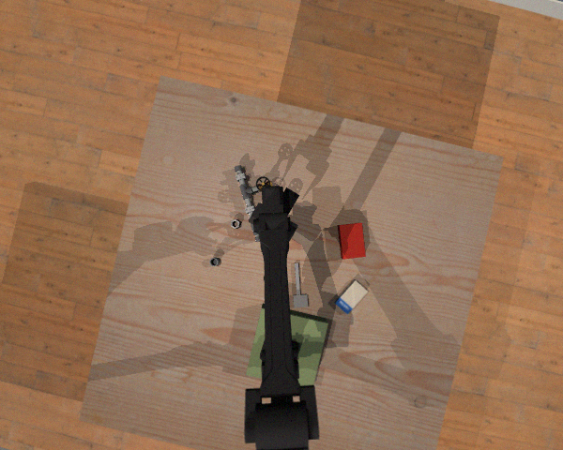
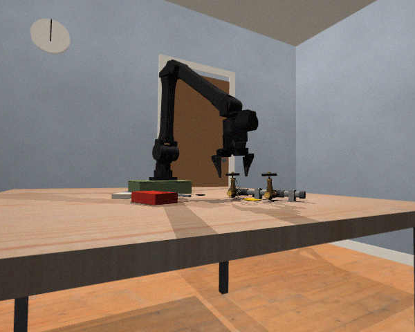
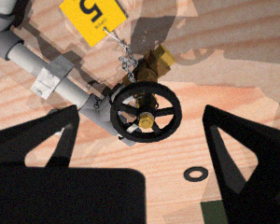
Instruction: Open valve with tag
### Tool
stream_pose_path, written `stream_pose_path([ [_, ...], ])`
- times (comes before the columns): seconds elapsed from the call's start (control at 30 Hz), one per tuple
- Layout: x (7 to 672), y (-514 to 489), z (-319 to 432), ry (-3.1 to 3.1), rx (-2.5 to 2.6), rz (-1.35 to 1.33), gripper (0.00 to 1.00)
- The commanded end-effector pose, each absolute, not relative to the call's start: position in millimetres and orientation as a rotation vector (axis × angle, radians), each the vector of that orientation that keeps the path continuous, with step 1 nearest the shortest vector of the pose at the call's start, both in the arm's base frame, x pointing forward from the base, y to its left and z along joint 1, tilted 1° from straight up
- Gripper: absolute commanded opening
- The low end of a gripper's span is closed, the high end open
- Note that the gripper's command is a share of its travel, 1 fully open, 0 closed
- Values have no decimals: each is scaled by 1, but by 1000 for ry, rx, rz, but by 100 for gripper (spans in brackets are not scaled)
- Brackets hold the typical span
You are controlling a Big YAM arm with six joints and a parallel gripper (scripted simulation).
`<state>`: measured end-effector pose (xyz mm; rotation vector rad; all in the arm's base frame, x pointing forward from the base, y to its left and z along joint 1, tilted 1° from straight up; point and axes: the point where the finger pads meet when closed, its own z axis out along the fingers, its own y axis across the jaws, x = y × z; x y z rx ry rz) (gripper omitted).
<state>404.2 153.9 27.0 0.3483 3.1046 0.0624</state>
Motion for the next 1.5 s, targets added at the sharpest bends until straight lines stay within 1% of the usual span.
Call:
stream_pose_path([
  [0.0, 418, 154, 41, 2974, 873, 76, 100],
  [0.07, 418, 154, 41, 2974, 873, 76, 100],
  [0.1, 418, 155, 41, 2906, 1081, 80, 100],
  [0.5, 418, 155, 41, 2376, 1991, 90, 100],
  [0.9, 418, 155, 41, 2358, 2013, 91, 100],
  [0.93, 418, 155, 41, 2358, 2013, 91, 0],
  [1.47, 417, 155, 41, 2360, 2014, 90, 0],
])
